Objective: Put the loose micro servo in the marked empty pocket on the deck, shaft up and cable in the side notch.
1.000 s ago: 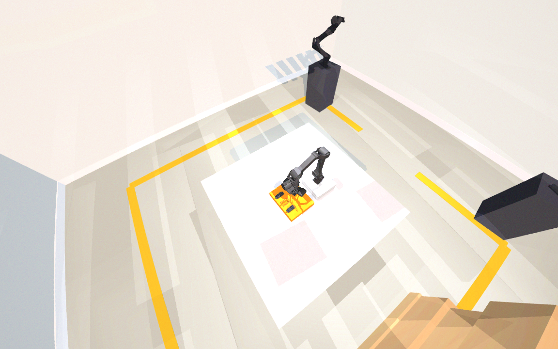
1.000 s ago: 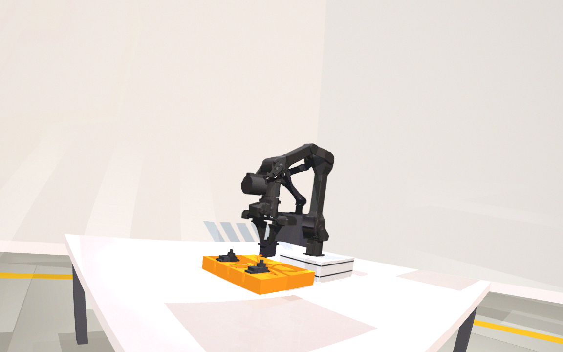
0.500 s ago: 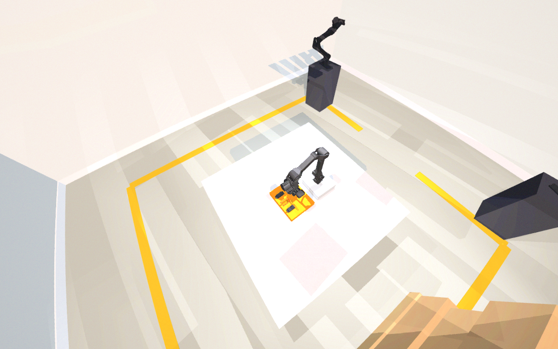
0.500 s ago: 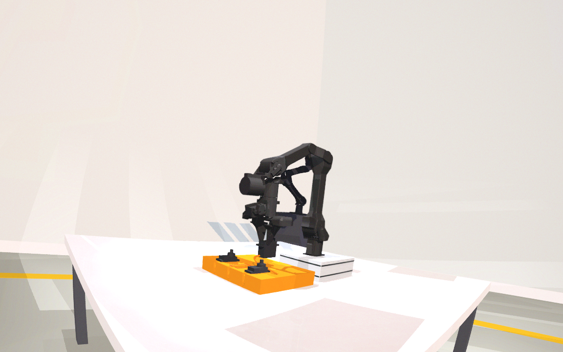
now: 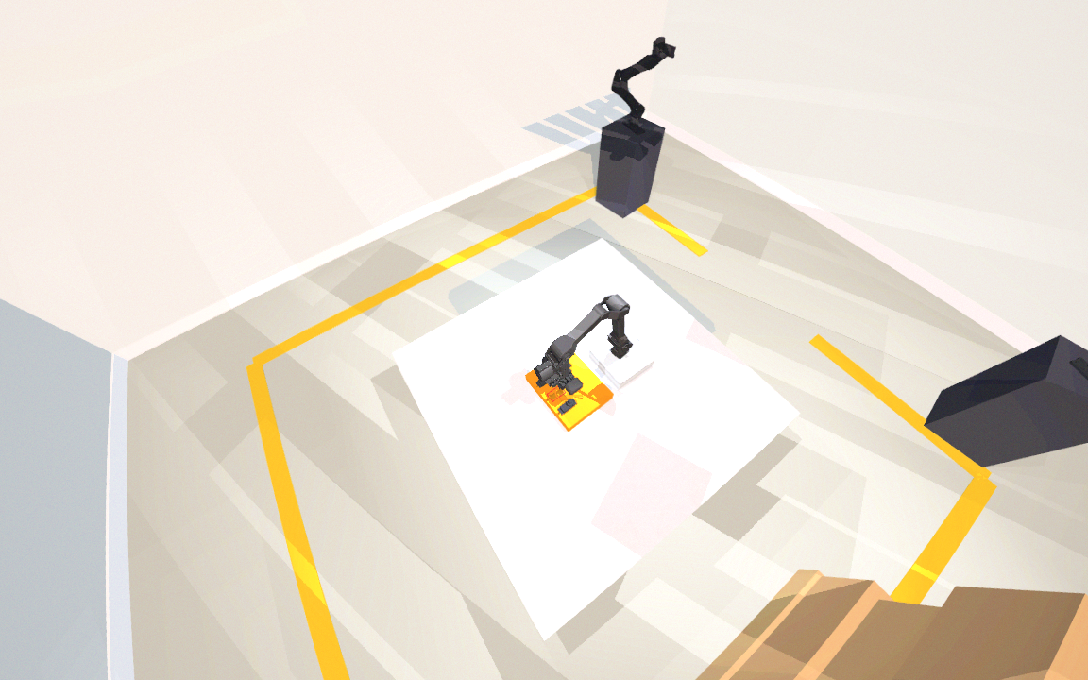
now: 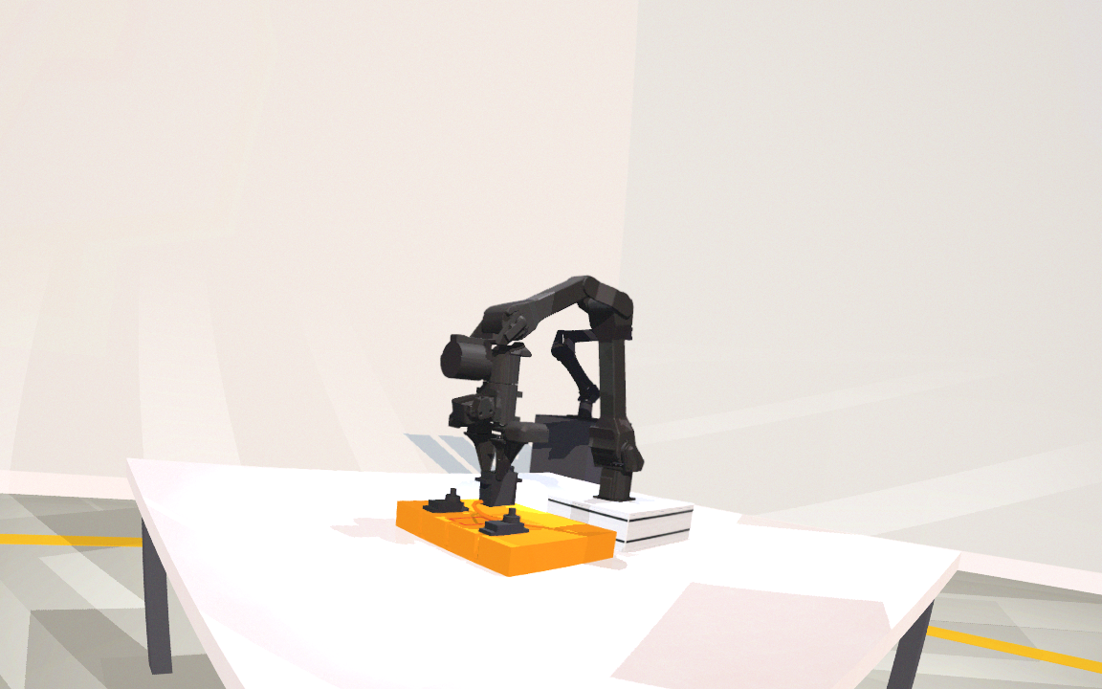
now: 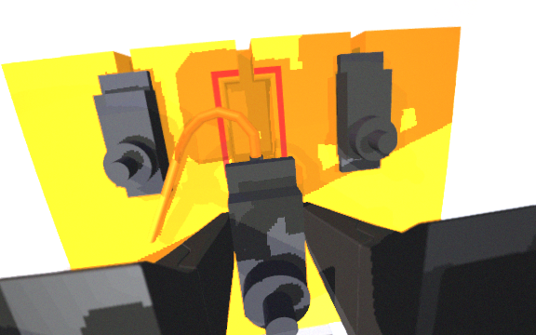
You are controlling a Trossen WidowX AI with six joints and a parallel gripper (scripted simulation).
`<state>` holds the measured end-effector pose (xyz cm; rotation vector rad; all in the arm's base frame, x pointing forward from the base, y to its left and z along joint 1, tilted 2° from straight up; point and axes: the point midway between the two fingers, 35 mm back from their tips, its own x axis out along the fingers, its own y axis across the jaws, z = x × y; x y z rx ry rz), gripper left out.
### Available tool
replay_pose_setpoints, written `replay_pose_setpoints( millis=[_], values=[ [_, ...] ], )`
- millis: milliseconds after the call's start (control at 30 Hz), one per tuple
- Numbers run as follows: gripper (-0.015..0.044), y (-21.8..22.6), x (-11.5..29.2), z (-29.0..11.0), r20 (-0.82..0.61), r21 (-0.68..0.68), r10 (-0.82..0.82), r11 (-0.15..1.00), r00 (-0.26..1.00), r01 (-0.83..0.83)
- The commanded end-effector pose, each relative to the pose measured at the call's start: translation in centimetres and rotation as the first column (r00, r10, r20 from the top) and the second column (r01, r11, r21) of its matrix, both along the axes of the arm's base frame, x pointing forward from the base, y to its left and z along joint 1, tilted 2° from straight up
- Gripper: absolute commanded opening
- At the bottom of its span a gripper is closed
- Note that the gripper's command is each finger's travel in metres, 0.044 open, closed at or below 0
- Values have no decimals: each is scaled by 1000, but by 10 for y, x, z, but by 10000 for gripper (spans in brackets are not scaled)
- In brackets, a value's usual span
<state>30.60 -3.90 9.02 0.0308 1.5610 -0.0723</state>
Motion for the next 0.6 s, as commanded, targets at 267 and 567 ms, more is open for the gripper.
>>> replay_pose_setpoints(
  millis=[267, 567],
  values=[
    [0, -3, 44, 4, 12, -3, -2, 1000, 1000, 2],
    [0, -3, 47, -1, 12, -3, -2, 1000, 1000, 2]
  ],
)
